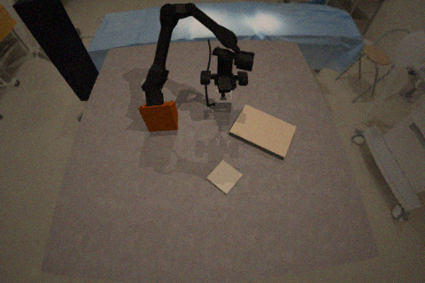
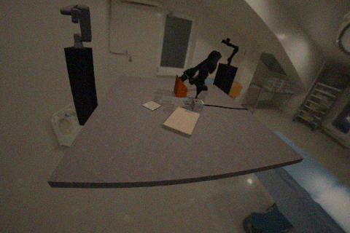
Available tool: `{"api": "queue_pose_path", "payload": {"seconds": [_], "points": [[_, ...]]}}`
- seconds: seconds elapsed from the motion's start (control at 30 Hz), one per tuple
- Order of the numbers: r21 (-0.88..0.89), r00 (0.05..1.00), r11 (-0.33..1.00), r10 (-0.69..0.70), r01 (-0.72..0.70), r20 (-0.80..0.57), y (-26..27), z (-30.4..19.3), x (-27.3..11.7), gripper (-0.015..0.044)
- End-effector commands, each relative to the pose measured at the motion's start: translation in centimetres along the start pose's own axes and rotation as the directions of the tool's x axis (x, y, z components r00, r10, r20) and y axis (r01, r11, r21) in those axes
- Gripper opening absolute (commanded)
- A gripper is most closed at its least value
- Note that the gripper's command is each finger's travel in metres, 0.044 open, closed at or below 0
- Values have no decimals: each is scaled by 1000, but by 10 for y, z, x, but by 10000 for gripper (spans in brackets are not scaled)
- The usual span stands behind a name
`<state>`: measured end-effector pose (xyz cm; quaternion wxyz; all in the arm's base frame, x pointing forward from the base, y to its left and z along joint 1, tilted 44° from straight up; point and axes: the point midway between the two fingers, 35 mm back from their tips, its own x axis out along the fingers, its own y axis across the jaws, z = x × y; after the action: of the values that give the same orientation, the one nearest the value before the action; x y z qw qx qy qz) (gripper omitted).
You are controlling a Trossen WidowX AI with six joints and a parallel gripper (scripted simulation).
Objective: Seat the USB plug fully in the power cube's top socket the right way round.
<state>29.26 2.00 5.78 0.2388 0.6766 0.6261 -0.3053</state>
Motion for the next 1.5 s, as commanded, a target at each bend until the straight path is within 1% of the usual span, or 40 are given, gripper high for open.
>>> {"api": "queue_pose_path", "payload": {"seconds": [0.0,1.47], "points": [[-1,1000,1000,3,-3,-8,1,-1,1,0],[-3,999,1000,4,-4,-42,1,-4,6,0]]}}
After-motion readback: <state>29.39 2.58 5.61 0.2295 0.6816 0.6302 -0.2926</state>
